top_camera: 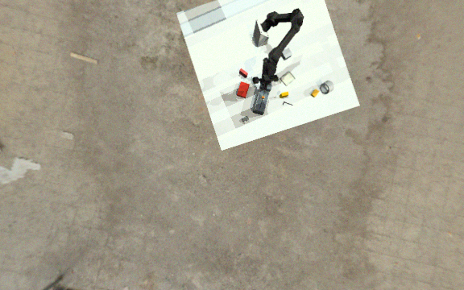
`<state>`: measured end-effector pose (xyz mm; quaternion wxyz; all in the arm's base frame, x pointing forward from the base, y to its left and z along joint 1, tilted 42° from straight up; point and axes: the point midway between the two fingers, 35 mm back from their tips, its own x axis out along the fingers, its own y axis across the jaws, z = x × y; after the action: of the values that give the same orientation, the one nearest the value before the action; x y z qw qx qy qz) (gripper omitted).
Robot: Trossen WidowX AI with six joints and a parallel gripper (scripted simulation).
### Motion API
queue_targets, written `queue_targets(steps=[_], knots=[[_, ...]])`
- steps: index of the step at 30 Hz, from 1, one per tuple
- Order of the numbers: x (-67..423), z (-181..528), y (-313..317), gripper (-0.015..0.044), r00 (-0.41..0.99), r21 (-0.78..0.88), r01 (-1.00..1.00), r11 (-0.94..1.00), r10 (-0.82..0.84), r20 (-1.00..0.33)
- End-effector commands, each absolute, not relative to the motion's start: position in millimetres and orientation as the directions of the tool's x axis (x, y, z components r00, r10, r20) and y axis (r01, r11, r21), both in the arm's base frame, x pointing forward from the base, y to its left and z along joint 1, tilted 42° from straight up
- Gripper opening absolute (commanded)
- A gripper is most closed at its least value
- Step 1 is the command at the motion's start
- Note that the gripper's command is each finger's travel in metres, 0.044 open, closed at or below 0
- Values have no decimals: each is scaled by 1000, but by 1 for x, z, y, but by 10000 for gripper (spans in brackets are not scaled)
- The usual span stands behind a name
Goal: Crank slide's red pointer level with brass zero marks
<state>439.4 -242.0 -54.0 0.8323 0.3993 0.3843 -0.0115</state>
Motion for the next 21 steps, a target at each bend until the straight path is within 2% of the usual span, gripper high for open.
queue_targets(steps=[1, 16, 21], knots=[[439, -54, -242, 0, 704, 656, 326, 681, 287, -649], [439, -54, -242, 0, 704, 656, 326, 681, 288, -649], [439, -54, -242, 131, 704, 656, 326, 681, 288, -649]])
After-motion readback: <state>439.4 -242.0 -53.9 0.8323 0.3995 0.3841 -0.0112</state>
